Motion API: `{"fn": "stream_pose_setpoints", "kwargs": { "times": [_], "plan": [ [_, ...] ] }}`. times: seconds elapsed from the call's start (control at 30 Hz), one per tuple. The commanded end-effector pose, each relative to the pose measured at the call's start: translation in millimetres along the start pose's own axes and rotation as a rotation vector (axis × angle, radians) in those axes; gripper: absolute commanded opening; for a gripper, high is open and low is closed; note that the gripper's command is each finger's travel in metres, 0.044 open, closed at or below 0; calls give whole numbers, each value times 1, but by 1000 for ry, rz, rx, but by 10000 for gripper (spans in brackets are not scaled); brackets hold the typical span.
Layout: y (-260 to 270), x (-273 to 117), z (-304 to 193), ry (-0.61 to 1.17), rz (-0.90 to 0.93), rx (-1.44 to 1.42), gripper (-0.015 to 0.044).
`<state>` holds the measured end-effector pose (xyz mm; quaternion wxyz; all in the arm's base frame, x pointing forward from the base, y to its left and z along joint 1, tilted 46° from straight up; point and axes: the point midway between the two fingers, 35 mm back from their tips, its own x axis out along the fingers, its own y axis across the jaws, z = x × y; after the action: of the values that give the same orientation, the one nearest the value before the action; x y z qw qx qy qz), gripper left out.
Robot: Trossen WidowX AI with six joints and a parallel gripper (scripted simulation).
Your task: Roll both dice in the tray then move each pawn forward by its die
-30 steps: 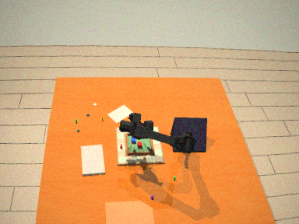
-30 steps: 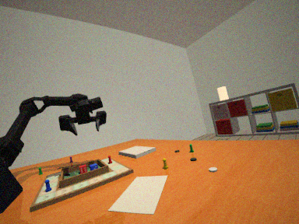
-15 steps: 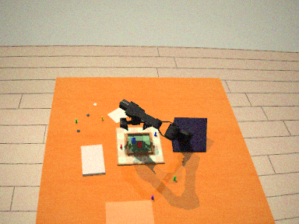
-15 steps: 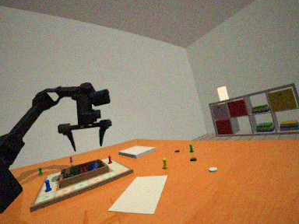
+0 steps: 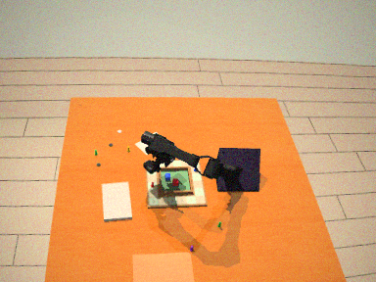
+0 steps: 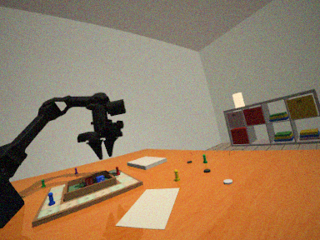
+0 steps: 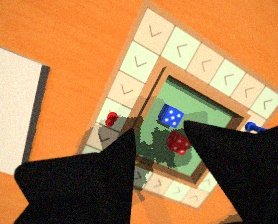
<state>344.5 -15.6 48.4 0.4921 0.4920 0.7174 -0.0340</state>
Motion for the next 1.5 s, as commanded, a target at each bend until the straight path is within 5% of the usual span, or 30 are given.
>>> {"fn": "stream_pose_setpoints", "kwargs": {
  "times": [0.0,1.47],
  "plan": [
    [55,17,-4,22,55,-683,200],
    [59,63,-6,23,56,-683,200]
  ]
}}
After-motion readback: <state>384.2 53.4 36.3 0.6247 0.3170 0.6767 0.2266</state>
